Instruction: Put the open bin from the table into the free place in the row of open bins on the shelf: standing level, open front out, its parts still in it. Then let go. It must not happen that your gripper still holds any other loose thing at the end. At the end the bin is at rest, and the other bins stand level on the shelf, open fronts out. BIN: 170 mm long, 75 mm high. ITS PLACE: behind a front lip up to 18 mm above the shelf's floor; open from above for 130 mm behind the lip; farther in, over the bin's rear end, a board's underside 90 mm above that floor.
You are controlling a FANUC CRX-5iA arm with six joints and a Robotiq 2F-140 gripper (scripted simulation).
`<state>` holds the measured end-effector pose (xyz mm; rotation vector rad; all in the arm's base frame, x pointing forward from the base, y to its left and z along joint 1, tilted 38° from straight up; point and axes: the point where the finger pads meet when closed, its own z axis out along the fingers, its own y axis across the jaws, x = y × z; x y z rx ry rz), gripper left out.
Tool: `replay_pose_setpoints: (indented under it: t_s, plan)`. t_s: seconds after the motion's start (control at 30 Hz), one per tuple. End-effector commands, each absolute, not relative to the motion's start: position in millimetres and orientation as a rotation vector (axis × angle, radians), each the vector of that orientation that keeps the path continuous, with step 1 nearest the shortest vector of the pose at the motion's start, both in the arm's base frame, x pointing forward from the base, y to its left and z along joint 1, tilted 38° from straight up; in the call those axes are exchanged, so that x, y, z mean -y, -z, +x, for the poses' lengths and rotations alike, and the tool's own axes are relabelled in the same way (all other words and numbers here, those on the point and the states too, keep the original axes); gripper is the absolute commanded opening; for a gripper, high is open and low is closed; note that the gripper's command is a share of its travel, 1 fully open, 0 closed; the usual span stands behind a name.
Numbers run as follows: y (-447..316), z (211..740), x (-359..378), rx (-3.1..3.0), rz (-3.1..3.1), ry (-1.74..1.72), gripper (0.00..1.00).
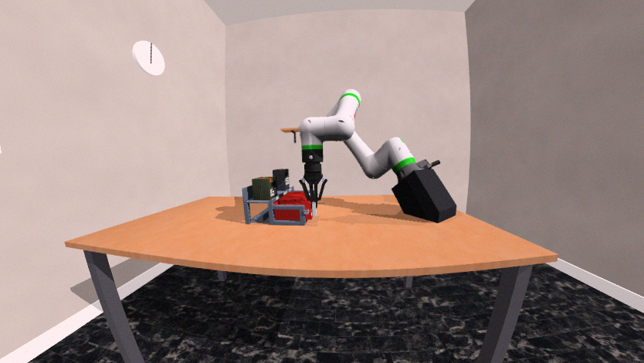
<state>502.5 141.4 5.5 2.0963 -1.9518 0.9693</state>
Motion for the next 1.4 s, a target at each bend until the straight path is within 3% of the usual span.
replay_pose_setpoints:
  t_s: [0.0,1.37]
  plan:
    - [-6.3,504.4,-142.0,1.952,2.097,-0.969,0.00]
    - [-14.1,526.6,-145.9,1.952,2.097,-0.969,0.00]
